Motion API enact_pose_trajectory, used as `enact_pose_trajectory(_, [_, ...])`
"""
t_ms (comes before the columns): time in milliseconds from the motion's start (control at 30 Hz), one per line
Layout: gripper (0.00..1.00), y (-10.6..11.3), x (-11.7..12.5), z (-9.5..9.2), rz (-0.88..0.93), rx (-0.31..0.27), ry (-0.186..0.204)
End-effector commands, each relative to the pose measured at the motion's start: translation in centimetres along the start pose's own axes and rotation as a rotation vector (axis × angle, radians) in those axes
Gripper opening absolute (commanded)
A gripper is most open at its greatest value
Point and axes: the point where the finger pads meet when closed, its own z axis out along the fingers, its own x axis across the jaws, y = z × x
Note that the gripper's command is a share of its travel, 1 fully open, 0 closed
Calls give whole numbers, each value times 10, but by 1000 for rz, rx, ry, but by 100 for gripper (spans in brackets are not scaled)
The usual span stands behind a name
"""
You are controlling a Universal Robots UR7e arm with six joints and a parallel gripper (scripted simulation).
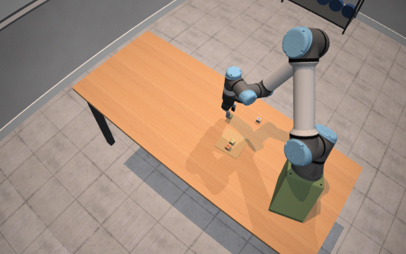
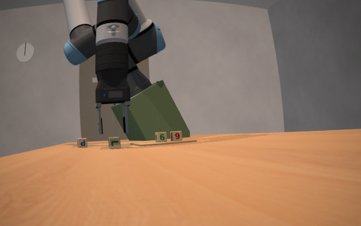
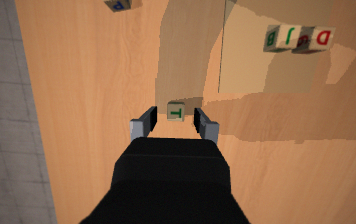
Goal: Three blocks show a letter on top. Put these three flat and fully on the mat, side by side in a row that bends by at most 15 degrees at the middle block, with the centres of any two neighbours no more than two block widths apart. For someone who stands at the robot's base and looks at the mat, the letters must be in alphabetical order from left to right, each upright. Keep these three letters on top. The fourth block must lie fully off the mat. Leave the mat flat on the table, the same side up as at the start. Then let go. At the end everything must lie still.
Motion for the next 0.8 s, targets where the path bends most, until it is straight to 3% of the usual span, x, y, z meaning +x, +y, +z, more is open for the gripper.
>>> enact_pose_trajectory(0, [100,1,-1,0,1,-1,0])
enact_pose_trajectory(767, [100,1,-1,4,2,0,0])
